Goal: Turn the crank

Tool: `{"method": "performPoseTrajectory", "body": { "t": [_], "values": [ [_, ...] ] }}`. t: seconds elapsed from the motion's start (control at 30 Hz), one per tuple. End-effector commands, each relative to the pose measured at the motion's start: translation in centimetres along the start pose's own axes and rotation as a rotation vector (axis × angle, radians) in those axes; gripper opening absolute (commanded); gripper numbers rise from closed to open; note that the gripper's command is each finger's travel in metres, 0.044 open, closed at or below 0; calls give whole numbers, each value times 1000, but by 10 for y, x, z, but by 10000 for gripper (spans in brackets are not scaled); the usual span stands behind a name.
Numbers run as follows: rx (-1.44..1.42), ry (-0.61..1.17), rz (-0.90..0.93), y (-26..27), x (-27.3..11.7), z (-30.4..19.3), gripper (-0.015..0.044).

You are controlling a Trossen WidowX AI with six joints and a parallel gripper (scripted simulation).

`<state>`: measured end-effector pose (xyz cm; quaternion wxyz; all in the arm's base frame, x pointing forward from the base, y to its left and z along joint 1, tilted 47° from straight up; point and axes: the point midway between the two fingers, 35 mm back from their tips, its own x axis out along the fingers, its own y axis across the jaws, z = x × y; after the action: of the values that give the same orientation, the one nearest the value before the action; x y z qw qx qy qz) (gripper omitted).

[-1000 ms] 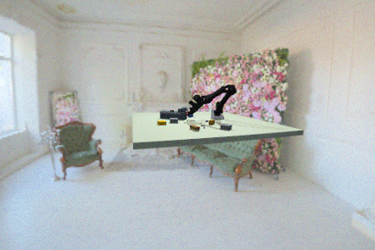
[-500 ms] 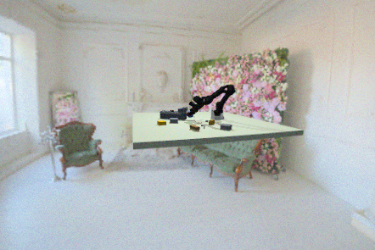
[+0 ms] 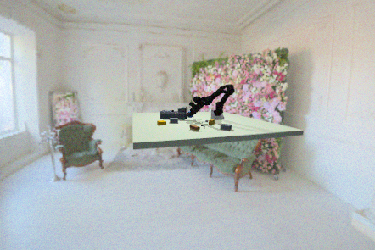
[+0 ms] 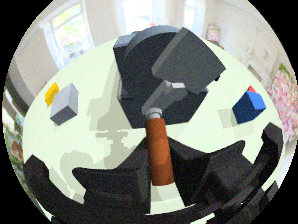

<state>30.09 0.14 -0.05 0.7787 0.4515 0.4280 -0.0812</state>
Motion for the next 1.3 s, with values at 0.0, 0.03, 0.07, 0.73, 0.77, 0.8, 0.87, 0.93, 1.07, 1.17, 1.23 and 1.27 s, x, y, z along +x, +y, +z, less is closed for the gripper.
{"method": "performPoseTrajectory", "body": {
  "t": [0.0, 0.03, 0.07, 0.73, 0.77, 0.8, 0.87, 0.93, 1.07, 1.17, 1.23, 1.27],
  "values": [
    [3, 10, -19, -8, 3, -3, 0],
    [3, 10, -20, -9, 3, -3, 0],
    [3, 10, -20, -9, 3, -3, 0],
    [3, 10, -20, -16, 4, -4, 0],
    [3, 10, -20, -16, 4, -4, 0],
    [3, 10, -20, -16, 4, -4, 0],
    [3, 10, -20, -17, 4, -4, 0],
    [3, 10, -20, -18, 4, -4, 0],
    [3, 10, -20, -19, 4, -4, 0],
    [3, 10, -20, -19, 4, -4, 0],
    [3, 10, -20, -20, 3, -4, 0],
    [3, 10, -20, -20, 3, -4, 0]
  ]
}}
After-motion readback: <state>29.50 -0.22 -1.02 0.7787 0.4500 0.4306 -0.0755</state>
